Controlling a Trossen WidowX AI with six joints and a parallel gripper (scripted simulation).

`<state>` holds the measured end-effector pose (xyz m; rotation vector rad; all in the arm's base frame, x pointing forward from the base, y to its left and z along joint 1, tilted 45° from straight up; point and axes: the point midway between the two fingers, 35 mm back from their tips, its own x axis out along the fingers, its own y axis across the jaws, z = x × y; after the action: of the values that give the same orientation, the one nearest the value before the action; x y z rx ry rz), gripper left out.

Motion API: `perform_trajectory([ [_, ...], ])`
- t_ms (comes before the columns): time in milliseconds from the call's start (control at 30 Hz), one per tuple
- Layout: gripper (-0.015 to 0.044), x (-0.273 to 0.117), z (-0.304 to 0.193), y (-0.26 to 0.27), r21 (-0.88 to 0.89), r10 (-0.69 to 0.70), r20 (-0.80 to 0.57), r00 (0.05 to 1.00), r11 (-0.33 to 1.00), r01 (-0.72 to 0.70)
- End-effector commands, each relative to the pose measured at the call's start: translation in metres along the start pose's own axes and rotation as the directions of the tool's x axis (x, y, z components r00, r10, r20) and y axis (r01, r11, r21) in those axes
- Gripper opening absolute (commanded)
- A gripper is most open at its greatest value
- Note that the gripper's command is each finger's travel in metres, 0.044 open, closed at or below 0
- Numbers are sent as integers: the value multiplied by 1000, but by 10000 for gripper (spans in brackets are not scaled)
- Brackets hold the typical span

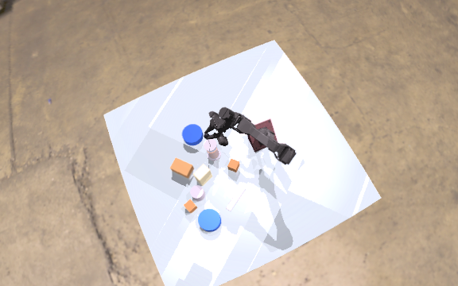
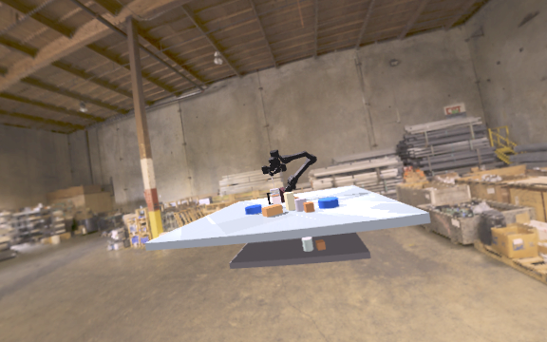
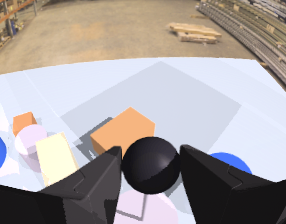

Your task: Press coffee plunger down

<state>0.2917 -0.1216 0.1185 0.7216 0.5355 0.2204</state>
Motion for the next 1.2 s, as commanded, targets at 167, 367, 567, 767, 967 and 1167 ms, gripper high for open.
perform_trajectory([
  [167, 121, 14, -26, -2, 20, -3, -33, 999, 1000, 4],
  [367, 121, 20, -34, -2, 20, -4, -33, 999, 1000, 4],
  [567, 121, 26, -42, -3, 20, -4, -32, 999, 1000, 4],
  [767, 121, 32, -50, -2, 20, -3, -31, 1000, 1000, 4],
  [967, 121, 38, -58, -2, 21, -1, -29, 1000, 1000, 2],
  [1167, 121, 45, -65, -1, 23, 1, -25, 1000, 1000, 0],
])
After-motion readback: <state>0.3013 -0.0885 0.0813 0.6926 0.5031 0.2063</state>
